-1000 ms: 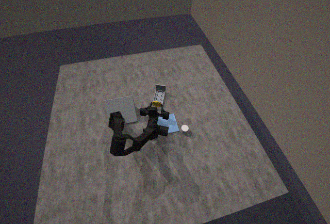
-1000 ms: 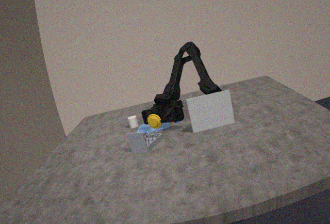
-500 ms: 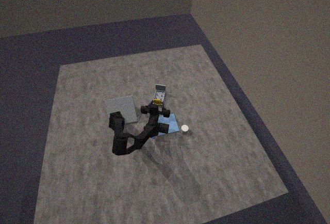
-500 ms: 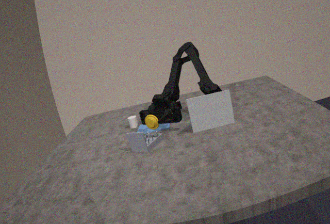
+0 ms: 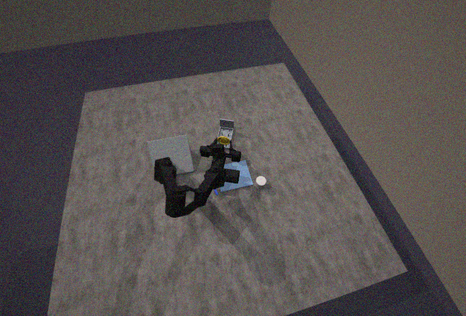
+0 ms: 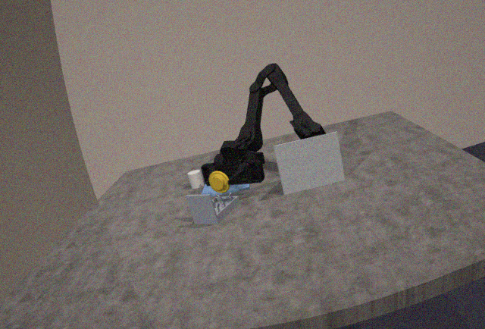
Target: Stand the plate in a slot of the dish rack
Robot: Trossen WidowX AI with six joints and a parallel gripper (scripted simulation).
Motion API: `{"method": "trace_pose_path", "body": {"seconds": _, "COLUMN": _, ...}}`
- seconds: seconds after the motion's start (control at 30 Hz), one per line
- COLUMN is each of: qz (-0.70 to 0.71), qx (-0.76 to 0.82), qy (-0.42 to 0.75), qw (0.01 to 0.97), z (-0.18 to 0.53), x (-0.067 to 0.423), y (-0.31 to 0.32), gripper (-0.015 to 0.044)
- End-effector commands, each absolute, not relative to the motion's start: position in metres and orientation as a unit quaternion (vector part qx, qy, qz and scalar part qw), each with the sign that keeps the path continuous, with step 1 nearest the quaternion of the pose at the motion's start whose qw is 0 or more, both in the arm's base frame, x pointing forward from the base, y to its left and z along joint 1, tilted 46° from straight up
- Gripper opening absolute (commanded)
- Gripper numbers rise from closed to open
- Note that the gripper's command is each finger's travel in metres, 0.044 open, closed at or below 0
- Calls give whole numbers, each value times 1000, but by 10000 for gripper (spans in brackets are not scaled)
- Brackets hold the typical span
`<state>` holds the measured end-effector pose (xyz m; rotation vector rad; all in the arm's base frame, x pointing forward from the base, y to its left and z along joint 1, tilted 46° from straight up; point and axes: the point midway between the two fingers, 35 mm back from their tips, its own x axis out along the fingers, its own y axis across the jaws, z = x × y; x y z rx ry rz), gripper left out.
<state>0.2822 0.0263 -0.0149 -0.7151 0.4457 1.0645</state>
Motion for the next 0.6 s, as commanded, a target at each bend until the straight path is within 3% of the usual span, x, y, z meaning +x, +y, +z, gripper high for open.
{"method": "trace_pose_path", "body": {"seconds": 0.0, "qz": 493, "qx": -326, "qy": 210, "qw": 778, "z": -20, "x": 281, "y": 29, "gripper": 0}}
{"method": "trace_pose_path", "body": {"seconds": 0.57, "qz": 492, "qx": -334, "qy": 202, "qw": 778, "z": -32, "x": 286, "y": 40, "gripper": 0}}
